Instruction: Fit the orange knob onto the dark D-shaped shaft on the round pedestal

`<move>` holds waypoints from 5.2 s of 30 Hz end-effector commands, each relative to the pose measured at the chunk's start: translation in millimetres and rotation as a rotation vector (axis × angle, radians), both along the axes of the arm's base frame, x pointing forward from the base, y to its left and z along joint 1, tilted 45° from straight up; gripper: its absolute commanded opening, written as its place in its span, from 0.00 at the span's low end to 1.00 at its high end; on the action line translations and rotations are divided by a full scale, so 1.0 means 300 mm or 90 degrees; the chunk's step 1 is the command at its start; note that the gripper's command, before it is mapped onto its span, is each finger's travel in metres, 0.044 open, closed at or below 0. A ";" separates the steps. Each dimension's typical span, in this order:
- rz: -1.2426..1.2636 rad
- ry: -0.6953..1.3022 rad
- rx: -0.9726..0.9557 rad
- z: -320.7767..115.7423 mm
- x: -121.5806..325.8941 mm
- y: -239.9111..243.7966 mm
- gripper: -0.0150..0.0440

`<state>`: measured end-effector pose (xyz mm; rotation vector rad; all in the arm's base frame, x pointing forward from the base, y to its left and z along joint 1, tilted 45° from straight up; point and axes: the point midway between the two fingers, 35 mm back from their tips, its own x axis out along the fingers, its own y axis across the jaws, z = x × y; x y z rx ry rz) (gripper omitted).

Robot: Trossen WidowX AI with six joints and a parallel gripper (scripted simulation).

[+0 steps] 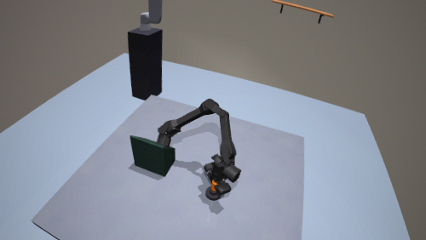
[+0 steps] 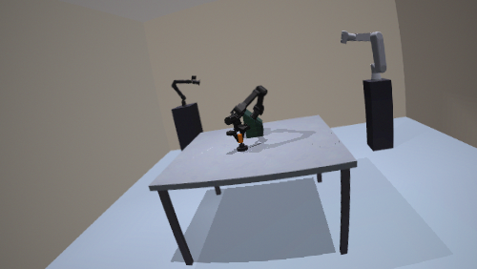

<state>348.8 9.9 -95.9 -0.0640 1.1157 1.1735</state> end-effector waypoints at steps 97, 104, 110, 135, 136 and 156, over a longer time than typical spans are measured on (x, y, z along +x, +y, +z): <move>0.191 -0.190 0.012 0.019 -0.007 0.001 0.25; 0.191 -0.190 0.012 0.006 -0.007 0.007 0.25; 0.191 -0.190 0.012 0.008 -0.006 0.007 0.25; 0.287 -0.282 0.018 0.003 -0.009 0.005 0.25; 0.287 -0.282 0.018 0.004 -0.009 0.004 0.25; 0.382 -0.375 0.024 0.020 0.001 -0.002 0.25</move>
